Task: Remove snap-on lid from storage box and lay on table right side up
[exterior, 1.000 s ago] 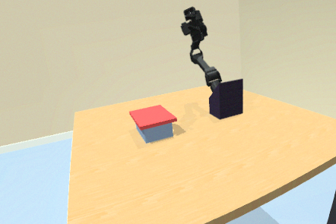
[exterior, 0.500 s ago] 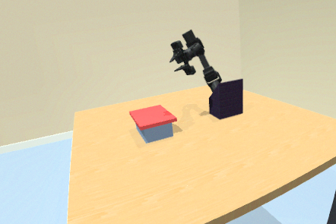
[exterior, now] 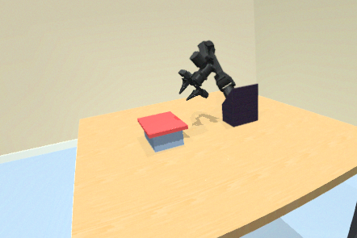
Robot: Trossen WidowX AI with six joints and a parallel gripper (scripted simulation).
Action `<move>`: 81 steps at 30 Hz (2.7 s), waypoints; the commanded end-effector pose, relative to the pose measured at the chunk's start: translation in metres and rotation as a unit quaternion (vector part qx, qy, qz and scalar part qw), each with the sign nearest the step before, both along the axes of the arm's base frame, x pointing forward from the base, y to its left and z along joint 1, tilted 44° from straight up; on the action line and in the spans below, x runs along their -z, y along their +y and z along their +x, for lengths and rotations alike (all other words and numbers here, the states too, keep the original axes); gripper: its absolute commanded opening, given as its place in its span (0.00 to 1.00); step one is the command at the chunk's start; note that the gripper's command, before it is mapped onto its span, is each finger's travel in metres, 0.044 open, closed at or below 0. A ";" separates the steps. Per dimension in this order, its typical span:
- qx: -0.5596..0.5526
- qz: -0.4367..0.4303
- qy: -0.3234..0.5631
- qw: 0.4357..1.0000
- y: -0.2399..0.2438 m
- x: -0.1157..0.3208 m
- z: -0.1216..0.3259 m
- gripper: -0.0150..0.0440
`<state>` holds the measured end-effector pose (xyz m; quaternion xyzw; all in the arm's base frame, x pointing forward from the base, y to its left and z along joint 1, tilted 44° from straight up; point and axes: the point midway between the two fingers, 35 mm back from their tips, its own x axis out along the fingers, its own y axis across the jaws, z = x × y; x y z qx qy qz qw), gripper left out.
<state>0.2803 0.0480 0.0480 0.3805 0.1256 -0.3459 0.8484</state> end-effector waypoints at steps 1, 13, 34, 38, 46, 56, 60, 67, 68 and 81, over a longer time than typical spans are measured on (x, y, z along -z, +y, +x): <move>0.001 -0.001 0.000 1.000 -0.001 0.000 0.000 0.65; 0.008 -0.006 0.002 1.000 -0.045 0.046 -0.006 0.65; 0.009 -0.004 0.004 1.000 -0.054 0.055 0.009 0.65; 0.009 -0.003 0.004 1.000 -0.057 0.058 0.014 0.65; 0.009 -0.004 0.005 1.000 -0.063 0.064 0.023 0.65; 0.008 -0.005 0.003 1.000 -0.072 0.071 0.033 0.65; 0.008 -0.005 0.002 1.000 -0.076 0.074 0.037 0.65; 0.007 -0.007 0.000 1.000 -0.082 0.079 0.043 0.65; 0.007 -0.007 0.000 1.000 -0.082 0.079 0.043 0.65; 0.007 -0.007 0.000 1.000 -0.082 0.079 0.043 0.44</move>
